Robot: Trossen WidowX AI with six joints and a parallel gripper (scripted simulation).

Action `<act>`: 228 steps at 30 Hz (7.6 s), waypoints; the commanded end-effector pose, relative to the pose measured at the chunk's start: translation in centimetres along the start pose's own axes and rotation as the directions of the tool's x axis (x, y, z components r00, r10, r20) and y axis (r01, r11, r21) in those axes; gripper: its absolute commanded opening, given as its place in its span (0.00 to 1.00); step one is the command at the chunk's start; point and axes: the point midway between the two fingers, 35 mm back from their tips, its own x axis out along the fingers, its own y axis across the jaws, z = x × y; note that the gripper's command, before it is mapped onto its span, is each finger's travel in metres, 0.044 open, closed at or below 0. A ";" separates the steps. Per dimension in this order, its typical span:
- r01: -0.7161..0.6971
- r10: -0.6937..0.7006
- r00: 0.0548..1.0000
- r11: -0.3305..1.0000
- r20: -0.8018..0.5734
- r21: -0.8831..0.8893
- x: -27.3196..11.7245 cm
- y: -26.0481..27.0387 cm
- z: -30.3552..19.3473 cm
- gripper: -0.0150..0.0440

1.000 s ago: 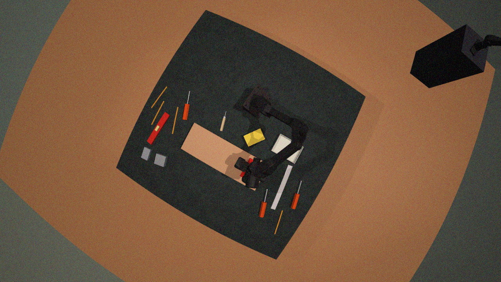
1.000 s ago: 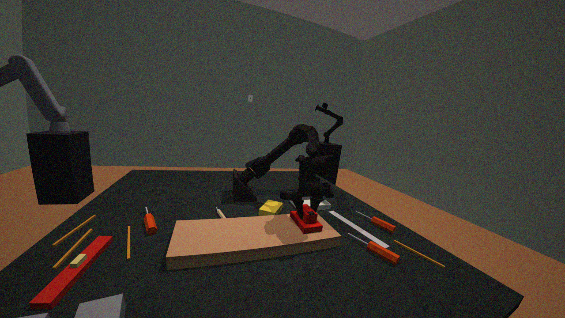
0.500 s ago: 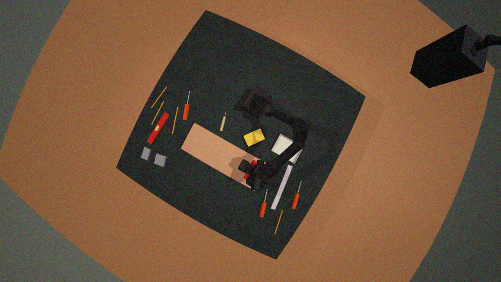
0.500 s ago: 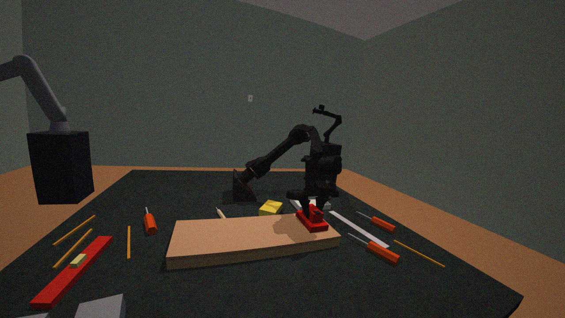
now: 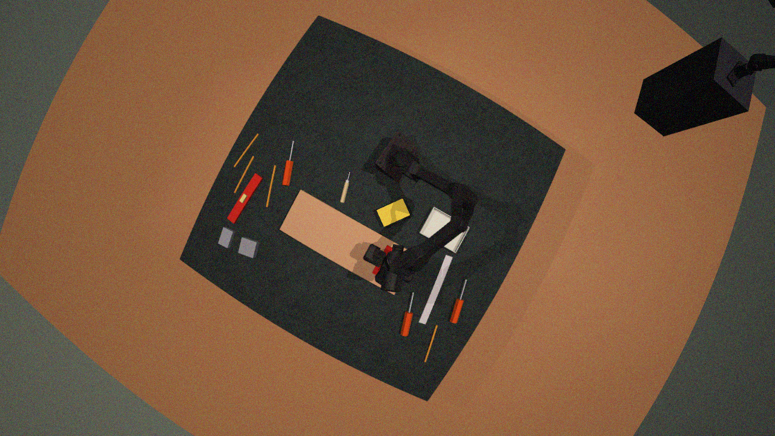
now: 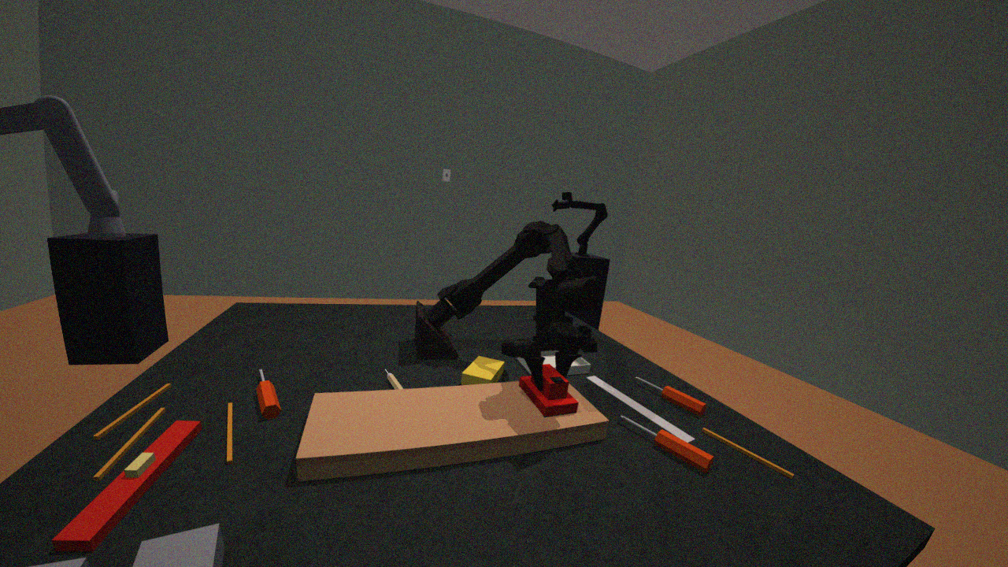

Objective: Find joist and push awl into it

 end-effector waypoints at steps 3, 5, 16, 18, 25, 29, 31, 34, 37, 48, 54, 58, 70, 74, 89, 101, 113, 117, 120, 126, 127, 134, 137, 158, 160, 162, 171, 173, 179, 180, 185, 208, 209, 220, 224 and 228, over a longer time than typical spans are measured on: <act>0.001 -0.001 1.000 1.000 -0.003 0.005 0.1 -2.0 -0.1 0.25; 0.002 -0.002 1.000 1.000 -0.003 0.005 0.1 -2.5 -0.1 0.25; 0.003 -0.003 1.000 1.000 -0.003 0.005 0.1 -5.8 -0.2 0.25; 0.004 -0.004 1.000 1.000 -0.003 0.005 0.1 -6.4 -0.2 0.25; 0.004 -0.004 1.000 1.000 -0.003 0.005 0.1 -8.5 -0.2 0.25; 0.005 -0.005 1.000 1.000 -0.003 0.004 0.1 -9.7 -0.2 0.25; 0.005 -0.005 1.000 1.000 -0.003 0.004 0.1 -10.3 -0.2 0.25; 0.006 -0.006 1.000 1.000 -0.003 0.004 0.1 -11.2 -0.2 0.25; 0.006 -0.006 1.000 1.000 -0.003 0.004 0.0 -12.1 -0.3 0.25; 0.007 -0.007 1.000 1.000 -0.003 0.004 0.0 -15.3 -0.3 0.25; 0.008 -0.008 1.000 1.000 -0.003 0.003 0.0 -17.1 -0.3 0.25; 0.009 -0.009 1.000 1.000 -0.003 0.003 0.0 -18.3 -0.3 0.25; 0.010 -0.010 1.000 1.000 -0.003 0.002 -0.1 -21.8 -0.3 0.25; 0.011 -0.011 1.000 1.000 -0.003 0.002 -0.1 -23.0 -0.4 0.25; 0.013 -0.013 1.000 1.000 -0.002 0.000 -0.2 -27.4 -0.4 0.25; 0.015 -0.015 1.000 1.000 -0.002 -0.001 -0.3 -31.0 -0.4 0.25; 0.017 -0.017 1.000 1.000 -0.002 -0.002 -0.4 -34.5 -0.4 0.25; 0.018 -0.018 1.000 1.000 -0.001 -0.003 -0.4 -35.7 -0.4 0.25; 0.018 -0.018 1.000 1.000 -0.001 -0.003 -0.5 -36.6 -0.4 0.25; 0.019 -0.019 1.000 1.000 -0.001 -0.004 -0.5 -37.9 -0.4 0.25; 0.019 -0.019 1.000 1.000 -0.001 -0.004 -0.5 -37.9 -0.4 0.25; 0.017 -0.017 1.000 1.000 0.001 0.002 -0.6 -37.4 -0.4 0.25; 0.017 -0.017 1.000 1.000 0.001 0.002 -0.8 -37.5 -0.3 0.25; 0.023 -0.023 1.000 1.000 -0.003 -0.002 -9.1 -37.8 2.1 0.25; 0.023 -0.023 1.000 1.000 -0.003 -0.003 -9.9 -37.7 2.2 0.25; 0.023 -0.023 1.000 1.000 -0.003 -0.003 -10.2 -37.7 2.3 0.25; 0.020 -0.021 1.000 0.996 -0.011 -0.087 -10.2 -34.0 3.8 0.25; 0.019 -0.020 1.000 0.993 -0.014 -0.118 -10.2 -32.6 4.3 0.25; 0.010 -0.015 1.000 0.977 -0.022 -0.211 -10.0 -28.4 5.4 0.25; 0.009 -0.014 1.000 0.974 -0.024 -0.226 -10.0 -27.7 5.6 0.25; -0.002 -0.008 0.999 0.953 -0.031 -0.302 -9.8 -24.1 6.1 0.25; -0.078 0.046 0.997 0.781 -0.068 -0.620 -8.9 -8.0 4.3 0.25; -0.082 0.049 0.996 0.771 -0.070 -0.632 -8.9 -7.3 4.1 0.25; -0.129 0.088 0.992 0.645 -0.095 -0.753 -8.9 -0.7 0.9 0.25; -0.146 0.104 0.989 0.594 -0.105 -0.791 -9.0 1.5 -0.6 0.25; -0.164 0.120 0.986 0.541 -0.117 -0.825 -9.1 3.6 -2.2 0.25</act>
